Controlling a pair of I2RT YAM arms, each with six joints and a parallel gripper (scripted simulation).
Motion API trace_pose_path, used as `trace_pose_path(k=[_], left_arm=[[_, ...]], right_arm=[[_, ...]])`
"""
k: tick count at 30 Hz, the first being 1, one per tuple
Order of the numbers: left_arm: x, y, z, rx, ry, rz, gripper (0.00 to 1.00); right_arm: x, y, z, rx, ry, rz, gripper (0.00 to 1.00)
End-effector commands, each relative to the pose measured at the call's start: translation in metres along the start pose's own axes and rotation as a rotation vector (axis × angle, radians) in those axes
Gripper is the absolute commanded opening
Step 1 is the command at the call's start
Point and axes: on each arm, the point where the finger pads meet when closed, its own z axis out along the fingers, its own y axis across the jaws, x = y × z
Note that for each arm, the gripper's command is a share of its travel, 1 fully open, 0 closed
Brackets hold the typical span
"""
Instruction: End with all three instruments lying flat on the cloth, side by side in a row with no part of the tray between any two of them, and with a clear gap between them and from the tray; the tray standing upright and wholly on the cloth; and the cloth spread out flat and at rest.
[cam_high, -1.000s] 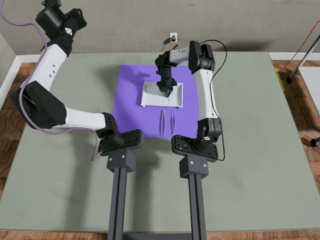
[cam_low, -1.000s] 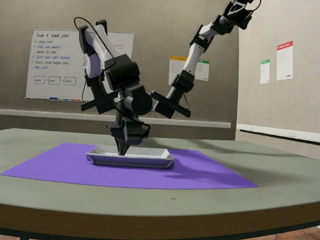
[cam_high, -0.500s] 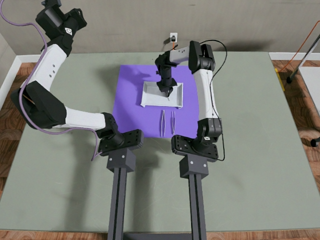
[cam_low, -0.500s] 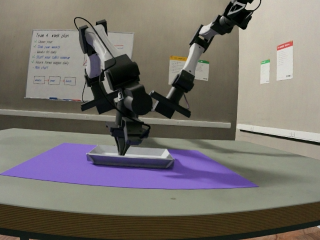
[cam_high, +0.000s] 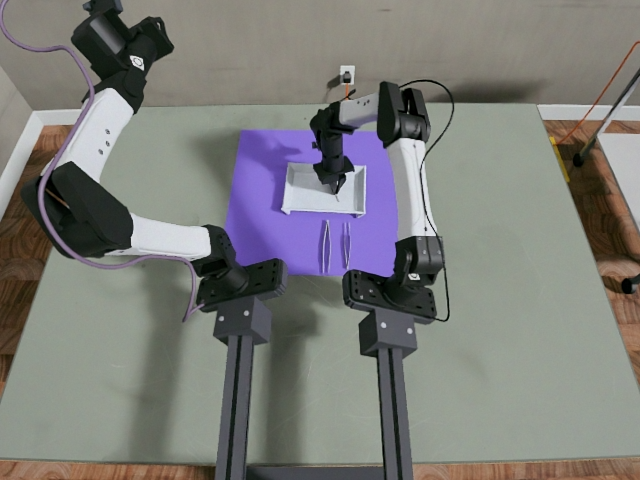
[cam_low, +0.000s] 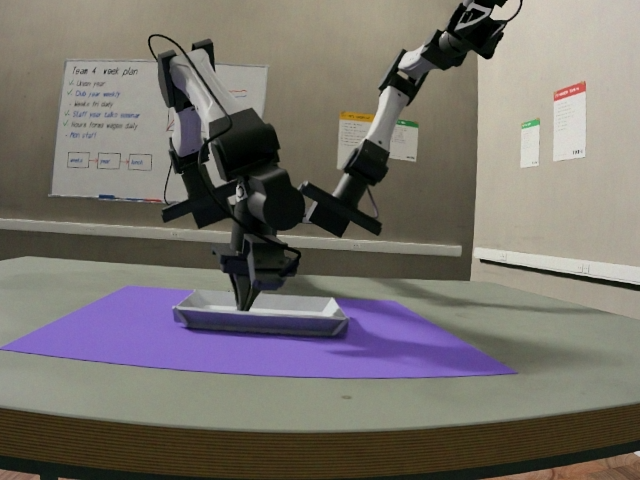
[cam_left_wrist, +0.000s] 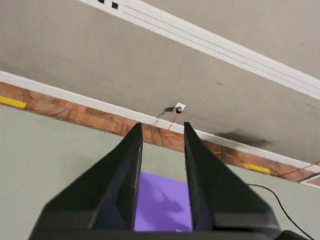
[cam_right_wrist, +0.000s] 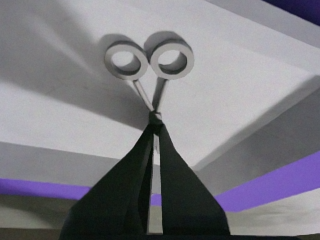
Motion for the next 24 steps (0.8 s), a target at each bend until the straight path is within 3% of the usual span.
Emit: trace_pose_path(k=[1, 9, 12, 24], left_arm=[[0.006, -0.002, 0.001, -0.002, 0.029, 0.006, 0.32], [0.006, -0.002, 0.001, -0.002, 0.029, 0.006, 0.32], [0.006, -0.002, 0.001, -0.002, 0.029, 0.006, 0.32], [0.006, -0.002, 0.001, -0.002, 0.029, 0.006, 0.32]], right_arm=[[0.007, -0.002, 0.023, -0.001, 0.035, 0.009, 0.06], [0.016, 0.001, 0.021, -0.003, 0.065, 0.002, 0.06], [0.002, 0.008, -0.025, -0.003, -0.021, -0.015, 0.06], [0.0, 0.006, -0.044, -0.004, -0.035, -0.008, 0.06]])
